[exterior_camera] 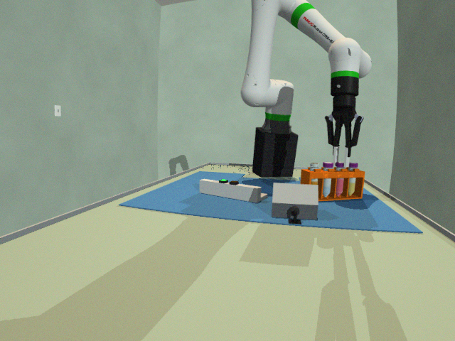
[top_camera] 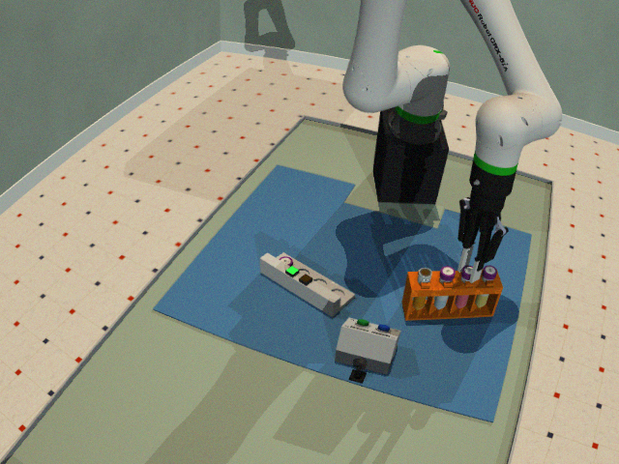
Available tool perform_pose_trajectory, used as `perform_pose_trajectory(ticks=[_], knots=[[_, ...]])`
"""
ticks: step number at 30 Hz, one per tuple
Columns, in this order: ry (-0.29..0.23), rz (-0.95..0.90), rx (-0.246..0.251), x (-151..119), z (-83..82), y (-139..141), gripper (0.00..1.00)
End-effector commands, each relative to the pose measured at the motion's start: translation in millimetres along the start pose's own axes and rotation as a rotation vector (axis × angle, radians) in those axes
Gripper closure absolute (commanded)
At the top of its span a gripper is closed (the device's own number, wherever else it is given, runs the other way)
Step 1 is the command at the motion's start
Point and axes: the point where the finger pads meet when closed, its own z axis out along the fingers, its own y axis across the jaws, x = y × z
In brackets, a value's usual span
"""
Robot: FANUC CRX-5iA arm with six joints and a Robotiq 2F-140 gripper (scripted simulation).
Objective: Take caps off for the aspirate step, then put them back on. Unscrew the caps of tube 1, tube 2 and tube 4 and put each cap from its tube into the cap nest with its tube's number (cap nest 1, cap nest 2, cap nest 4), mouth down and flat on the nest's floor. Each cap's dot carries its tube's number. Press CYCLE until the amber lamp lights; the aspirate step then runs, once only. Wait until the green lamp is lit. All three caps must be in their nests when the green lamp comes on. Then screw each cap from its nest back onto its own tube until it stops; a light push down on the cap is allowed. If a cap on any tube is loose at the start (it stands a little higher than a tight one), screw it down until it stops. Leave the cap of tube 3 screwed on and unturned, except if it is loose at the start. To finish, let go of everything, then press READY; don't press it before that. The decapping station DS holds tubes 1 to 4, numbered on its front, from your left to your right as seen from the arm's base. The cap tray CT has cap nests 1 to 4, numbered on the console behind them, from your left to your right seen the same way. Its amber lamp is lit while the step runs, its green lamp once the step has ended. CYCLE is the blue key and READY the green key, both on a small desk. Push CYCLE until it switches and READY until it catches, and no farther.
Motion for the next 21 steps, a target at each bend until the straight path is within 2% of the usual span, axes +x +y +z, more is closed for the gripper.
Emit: perform_pose_trajectory(ticks=[1,9,16,18,21], knots=[[0.000,0.000,0.000,0.2,0.1,-0.2,1.00],[0.000,0.000,0.000,0.2,0.1,-0.2,1.00],[0.000,0.350,0.000,0.2,0.4,-0.2,1.00],[0.000,0.350,0.000,0.2,0.4,-0.2,1.00],[0.000,0.500,0.000,0.2,0.6,-0.2,1.00]])
